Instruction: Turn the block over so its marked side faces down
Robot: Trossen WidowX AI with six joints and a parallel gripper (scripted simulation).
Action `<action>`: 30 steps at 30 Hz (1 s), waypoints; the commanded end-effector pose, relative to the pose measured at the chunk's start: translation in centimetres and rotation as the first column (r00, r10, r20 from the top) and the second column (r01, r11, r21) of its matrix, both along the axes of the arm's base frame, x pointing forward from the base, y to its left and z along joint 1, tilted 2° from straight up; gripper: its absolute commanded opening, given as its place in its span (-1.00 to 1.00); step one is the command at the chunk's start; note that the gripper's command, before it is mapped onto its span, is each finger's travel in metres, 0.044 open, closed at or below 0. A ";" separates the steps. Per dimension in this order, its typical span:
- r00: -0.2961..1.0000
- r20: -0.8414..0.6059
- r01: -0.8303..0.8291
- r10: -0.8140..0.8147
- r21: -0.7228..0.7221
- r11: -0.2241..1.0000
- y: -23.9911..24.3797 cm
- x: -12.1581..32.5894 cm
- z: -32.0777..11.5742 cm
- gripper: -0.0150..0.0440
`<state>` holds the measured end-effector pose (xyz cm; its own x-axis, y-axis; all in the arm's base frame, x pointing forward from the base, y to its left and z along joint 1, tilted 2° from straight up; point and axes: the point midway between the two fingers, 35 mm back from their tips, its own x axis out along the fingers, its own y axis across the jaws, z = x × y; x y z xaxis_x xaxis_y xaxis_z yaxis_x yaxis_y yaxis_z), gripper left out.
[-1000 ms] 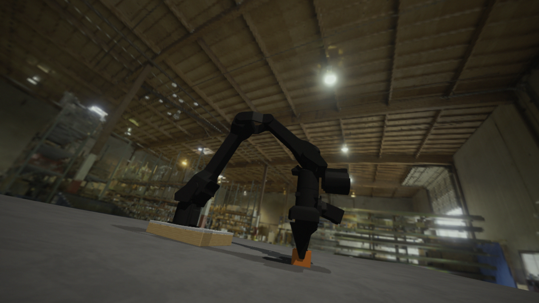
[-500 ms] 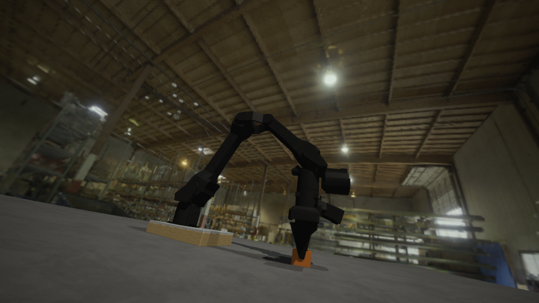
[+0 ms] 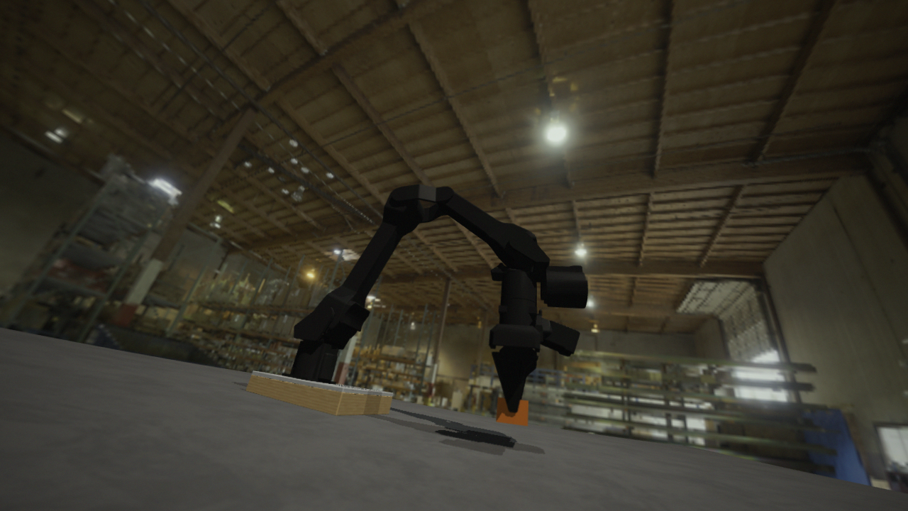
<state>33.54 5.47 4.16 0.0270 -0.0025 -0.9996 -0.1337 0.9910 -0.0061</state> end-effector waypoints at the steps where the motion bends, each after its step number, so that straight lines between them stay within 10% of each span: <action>1: 0.999 0.039 -0.003 0.003 0.006 1.000 0.0 -0.2 -0.3 -0.49; 30: 0.876 0.482 -0.022 -0.013 0.066 0.998 -0.1 -0.8 -0.8 -0.49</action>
<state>32.98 5.50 3.40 0.4684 0.0655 -0.8811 -0.1378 0.9905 0.0004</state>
